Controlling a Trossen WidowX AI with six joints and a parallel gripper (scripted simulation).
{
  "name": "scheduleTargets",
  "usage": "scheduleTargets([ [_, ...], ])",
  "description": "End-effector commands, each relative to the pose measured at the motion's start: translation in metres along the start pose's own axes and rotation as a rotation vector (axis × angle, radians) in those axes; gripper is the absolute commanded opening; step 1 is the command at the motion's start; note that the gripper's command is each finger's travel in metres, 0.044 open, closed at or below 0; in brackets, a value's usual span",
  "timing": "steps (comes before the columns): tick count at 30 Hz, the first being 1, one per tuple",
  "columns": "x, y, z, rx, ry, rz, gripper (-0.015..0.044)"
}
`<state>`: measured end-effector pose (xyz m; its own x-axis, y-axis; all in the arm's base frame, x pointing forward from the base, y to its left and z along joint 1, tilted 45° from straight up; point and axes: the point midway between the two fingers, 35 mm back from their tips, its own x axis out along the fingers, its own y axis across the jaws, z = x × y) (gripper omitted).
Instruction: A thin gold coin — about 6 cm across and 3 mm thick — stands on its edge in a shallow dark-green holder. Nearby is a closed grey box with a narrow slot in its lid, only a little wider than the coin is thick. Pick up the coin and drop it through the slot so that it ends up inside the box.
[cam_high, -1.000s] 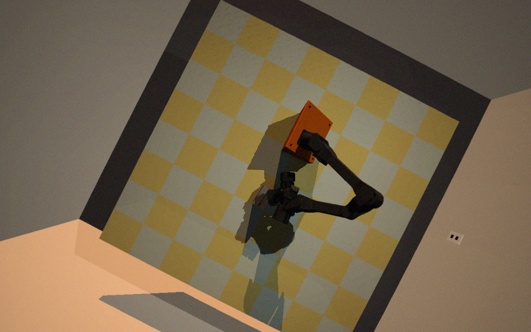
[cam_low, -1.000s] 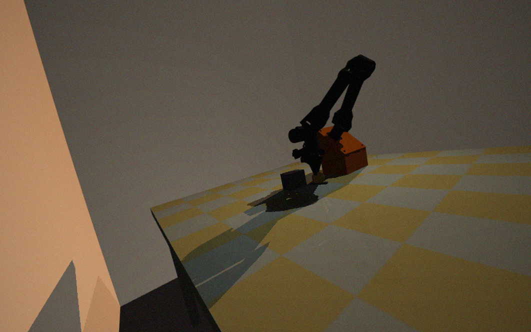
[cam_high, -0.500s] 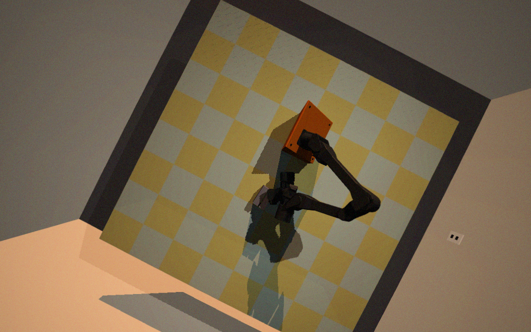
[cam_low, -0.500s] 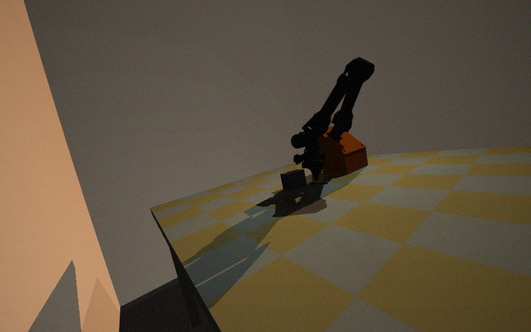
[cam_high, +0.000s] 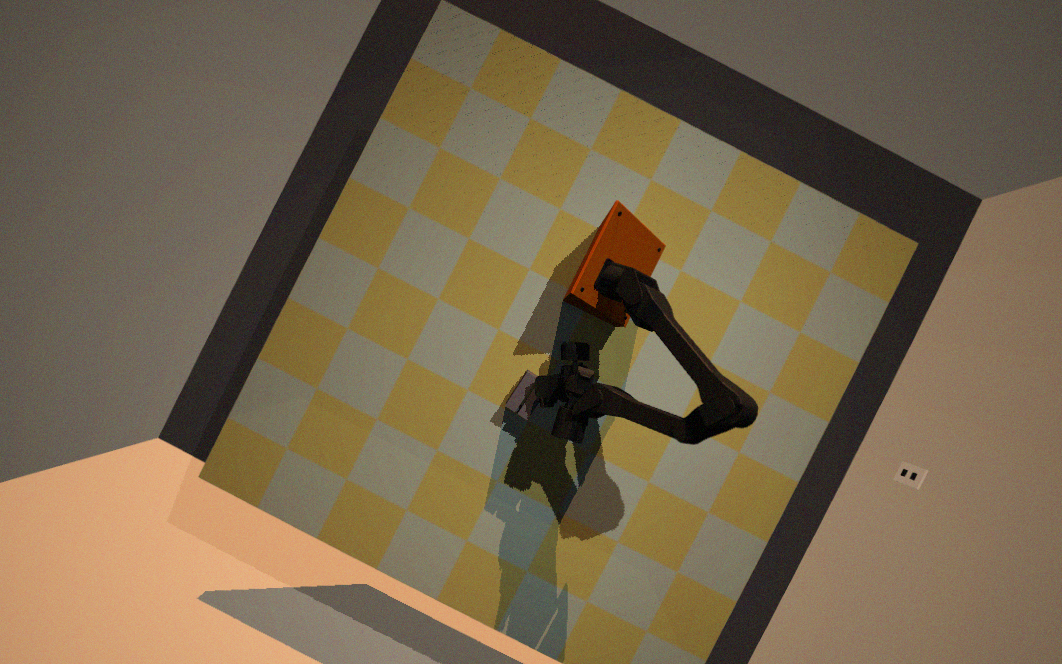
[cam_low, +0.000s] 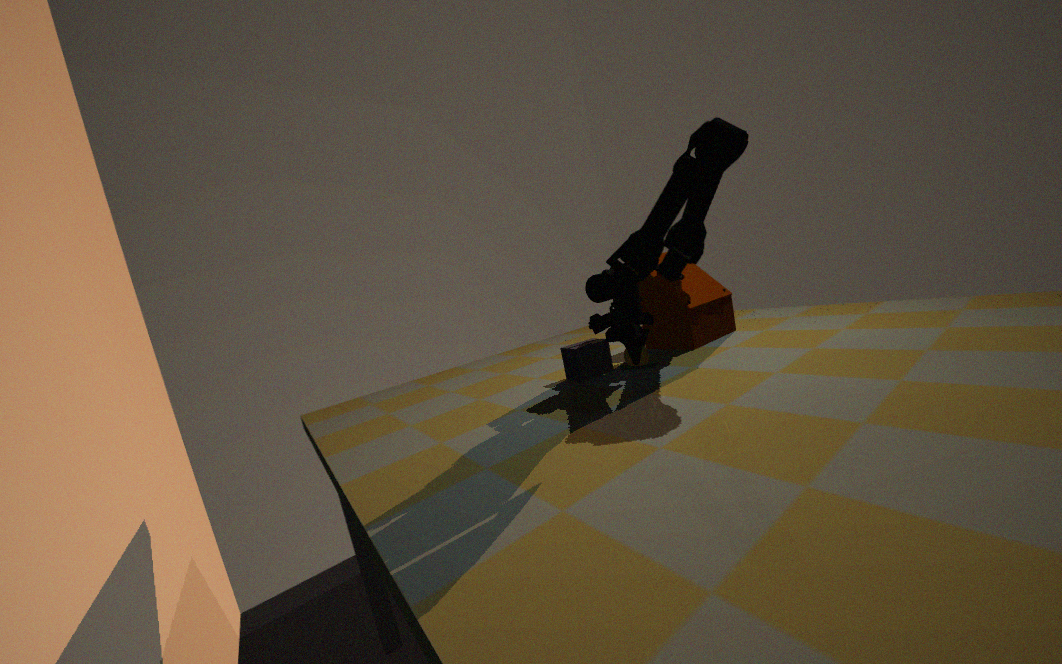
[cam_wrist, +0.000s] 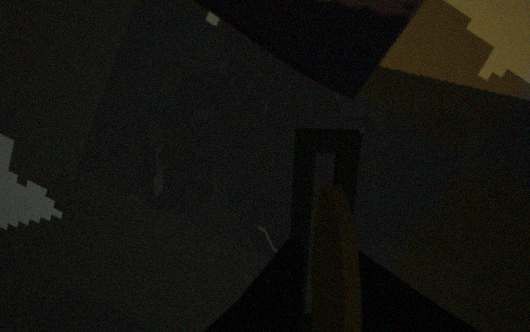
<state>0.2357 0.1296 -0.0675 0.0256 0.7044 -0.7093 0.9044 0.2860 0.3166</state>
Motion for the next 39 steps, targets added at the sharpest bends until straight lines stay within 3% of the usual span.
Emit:
scheduleTargets([
  [1, 0.001, -0.002, 0.000, 0.007, 0.002, -0.002, 0.0003],
  [19, -0.013, 0.005, 0.005, -0.021, -0.031, 0.012, 0.0000],
  [39, -0.060, 0.004, 0.007, -0.001, -0.026, -0.002, 0.0000],
])
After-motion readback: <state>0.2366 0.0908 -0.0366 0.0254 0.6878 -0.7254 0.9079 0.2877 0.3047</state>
